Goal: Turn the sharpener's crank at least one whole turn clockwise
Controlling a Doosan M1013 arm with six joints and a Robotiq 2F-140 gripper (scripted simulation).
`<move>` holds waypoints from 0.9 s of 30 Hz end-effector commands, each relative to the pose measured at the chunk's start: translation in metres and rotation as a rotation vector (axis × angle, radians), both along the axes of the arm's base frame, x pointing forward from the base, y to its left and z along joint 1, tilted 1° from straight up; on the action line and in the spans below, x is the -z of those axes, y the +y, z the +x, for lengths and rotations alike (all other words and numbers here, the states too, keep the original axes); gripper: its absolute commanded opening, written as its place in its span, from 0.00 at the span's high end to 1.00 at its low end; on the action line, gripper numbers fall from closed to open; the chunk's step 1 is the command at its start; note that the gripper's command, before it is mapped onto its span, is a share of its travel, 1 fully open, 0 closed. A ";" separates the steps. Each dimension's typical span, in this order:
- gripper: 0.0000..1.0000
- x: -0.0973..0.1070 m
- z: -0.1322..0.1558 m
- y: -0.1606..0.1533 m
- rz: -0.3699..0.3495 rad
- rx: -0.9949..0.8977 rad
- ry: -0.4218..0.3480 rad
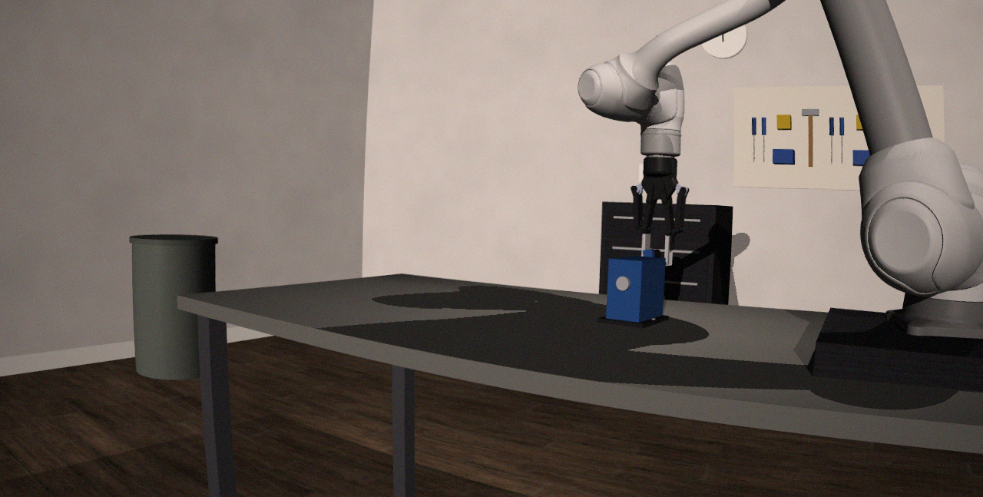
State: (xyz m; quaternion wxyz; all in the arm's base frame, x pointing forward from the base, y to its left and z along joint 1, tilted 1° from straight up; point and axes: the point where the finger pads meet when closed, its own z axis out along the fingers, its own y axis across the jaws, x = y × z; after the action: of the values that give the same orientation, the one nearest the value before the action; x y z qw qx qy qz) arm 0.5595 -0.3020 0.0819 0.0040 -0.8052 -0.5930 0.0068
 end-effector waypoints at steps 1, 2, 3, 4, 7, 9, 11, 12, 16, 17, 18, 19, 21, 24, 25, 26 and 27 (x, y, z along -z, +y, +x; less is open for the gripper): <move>0.68 0.003 -0.001 0.000 0.003 0.007 0.007; 0.68 0.003 -0.001 0.000 0.003 0.007 0.007; 0.68 0.003 -0.001 0.000 0.003 0.007 0.007; 0.68 0.003 -0.001 0.000 0.003 0.007 0.007; 0.68 0.003 -0.001 0.000 0.003 0.007 0.007; 0.68 0.003 -0.001 0.000 0.003 0.007 0.007; 0.68 0.003 -0.001 0.000 0.003 0.007 0.007; 0.68 0.003 -0.001 0.000 0.003 0.007 0.007; 0.68 0.002 0.000 0.000 0.003 0.007 0.007; 0.68 0.001 0.000 0.000 0.003 0.007 0.007; 0.68 0.000 0.000 0.000 0.003 0.007 0.007; 0.68 -0.001 0.000 0.000 0.003 0.007 0.007; 0.68 -0.004 0.000 0.000 0.003 0.007 0.007; 0.68 -0.009 0.000 0.000 0.003 0.007 0.007; 0.68 -0.011 0.000 0.000 0.003 0.007 0.007; 0.68 -0.014 0.000 0.000 0.003 0.007 0.007; 0.68 -0.016 0.000 0.000 0.003 0.007 0.007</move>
State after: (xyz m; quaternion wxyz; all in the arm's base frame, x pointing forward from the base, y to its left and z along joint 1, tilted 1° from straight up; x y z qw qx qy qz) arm 0.5586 -0.3016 0.0882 0.0087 -0.8052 -0.5929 0.0088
